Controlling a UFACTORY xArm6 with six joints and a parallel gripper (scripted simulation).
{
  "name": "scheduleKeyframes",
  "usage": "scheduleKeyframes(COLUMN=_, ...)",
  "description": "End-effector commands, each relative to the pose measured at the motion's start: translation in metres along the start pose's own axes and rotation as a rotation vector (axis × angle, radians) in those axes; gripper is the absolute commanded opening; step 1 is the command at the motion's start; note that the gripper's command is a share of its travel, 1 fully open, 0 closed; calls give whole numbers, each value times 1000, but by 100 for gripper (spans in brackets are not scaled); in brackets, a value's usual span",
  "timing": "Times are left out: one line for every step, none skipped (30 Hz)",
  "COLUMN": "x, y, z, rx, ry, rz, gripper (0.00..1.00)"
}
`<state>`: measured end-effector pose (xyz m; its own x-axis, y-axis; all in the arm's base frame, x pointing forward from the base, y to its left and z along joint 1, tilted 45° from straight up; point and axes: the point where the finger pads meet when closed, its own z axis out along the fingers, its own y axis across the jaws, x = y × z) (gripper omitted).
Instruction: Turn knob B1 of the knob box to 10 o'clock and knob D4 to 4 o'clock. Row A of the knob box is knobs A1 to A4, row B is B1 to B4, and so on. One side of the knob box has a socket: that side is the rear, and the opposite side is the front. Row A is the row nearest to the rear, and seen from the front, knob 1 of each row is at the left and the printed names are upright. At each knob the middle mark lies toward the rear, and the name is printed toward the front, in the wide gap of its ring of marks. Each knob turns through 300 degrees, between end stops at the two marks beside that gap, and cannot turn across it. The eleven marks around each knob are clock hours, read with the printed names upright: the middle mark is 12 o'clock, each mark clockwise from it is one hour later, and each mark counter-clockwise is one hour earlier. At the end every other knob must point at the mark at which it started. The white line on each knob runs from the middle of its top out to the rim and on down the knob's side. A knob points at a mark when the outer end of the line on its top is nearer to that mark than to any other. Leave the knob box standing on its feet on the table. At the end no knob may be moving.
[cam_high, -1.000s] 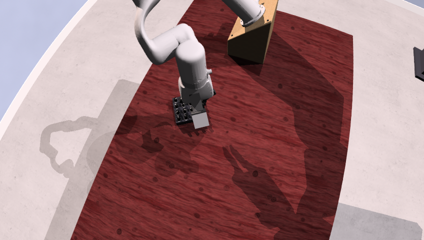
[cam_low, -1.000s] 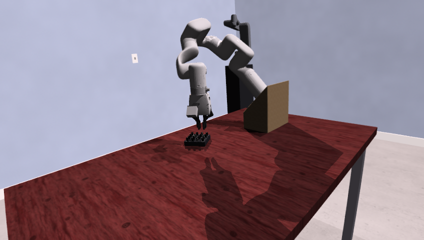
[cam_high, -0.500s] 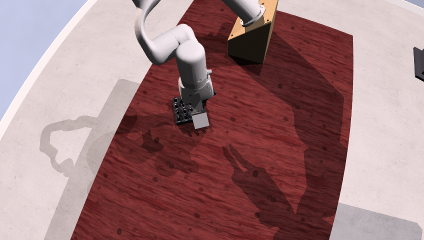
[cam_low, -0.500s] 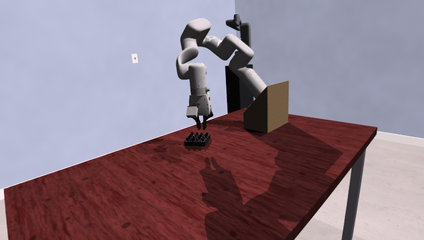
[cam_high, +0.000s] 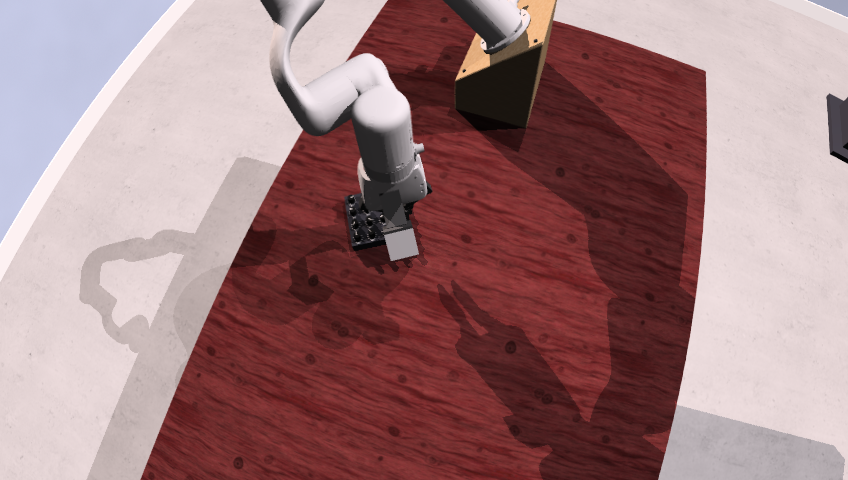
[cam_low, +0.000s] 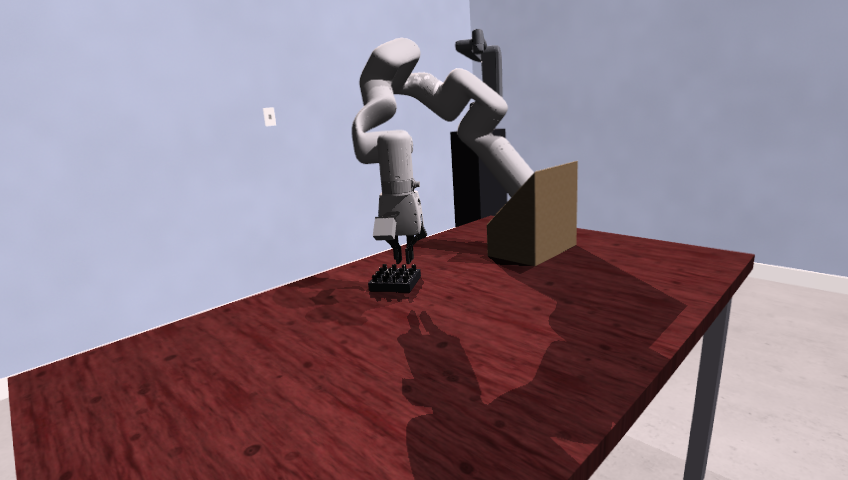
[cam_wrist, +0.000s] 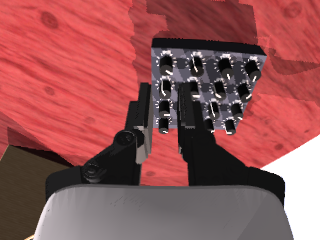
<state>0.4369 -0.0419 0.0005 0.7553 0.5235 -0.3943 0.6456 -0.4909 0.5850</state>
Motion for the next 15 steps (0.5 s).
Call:
scheduleKeyframes(x=1, y=1, z=3, rx=-1, ry=3, rz=1, gripper=19)
scheduleKeyframes(x=1, y=1, z=5, rx=-1, ry=3, rz=1, gripper=19)
scheduleKeyframes(x=1, y=1, z=6, rx=-1, ry=3, rz=1, gripper=19)
scheduleKeyframes(x=1, y=1, z=6, rx=-1, ry=3, rz=1, gripper=19)
scheduleKeyframes(x=1, y=1, z=6, rx=-1, ry=3, rz=1, gripper=19)
scheduleKeyframes(x=1, y=1, z=7, rx=-1, ry=3, rz=1, gripper=19)
scheduleKeyframes(x=1, y=1, z=9, rx=-1, ry=3, rz=1, gripper=19)
scheduleKeyframes(x=1, y=1, z=10, rx=-1, ry=3, rz=1, gripper=19)
scheduleKeyframes(x=1, y=1, z=11, rx=-1, ry=3, rz=1, gripper=19)
scheduleKeyframes(x=1, y=1, z=13, rx=-1, ry=3, rz=1, gripper=19)
scheduleKeyframes(x=1, y=1, z=14, rx=-1, ry=3, rz=1, gripper=19)
scheduleKeyframes(x=1, y=1, z=15, rx=-1, ry=3, rz=1, gripper=19)
scheduleKeyframes(x=1, y=1, z=17, rx=-1, ry=3, rz=1, gripper=19)
scheduleKeyframes(x=1, y=1, z=18, rx=-1, ry=3, rz=1, gripper=19)
scheduleKeyframes(x=1, y=1, z=19, rx=-1, ry=3, rz=1, gripper=19)
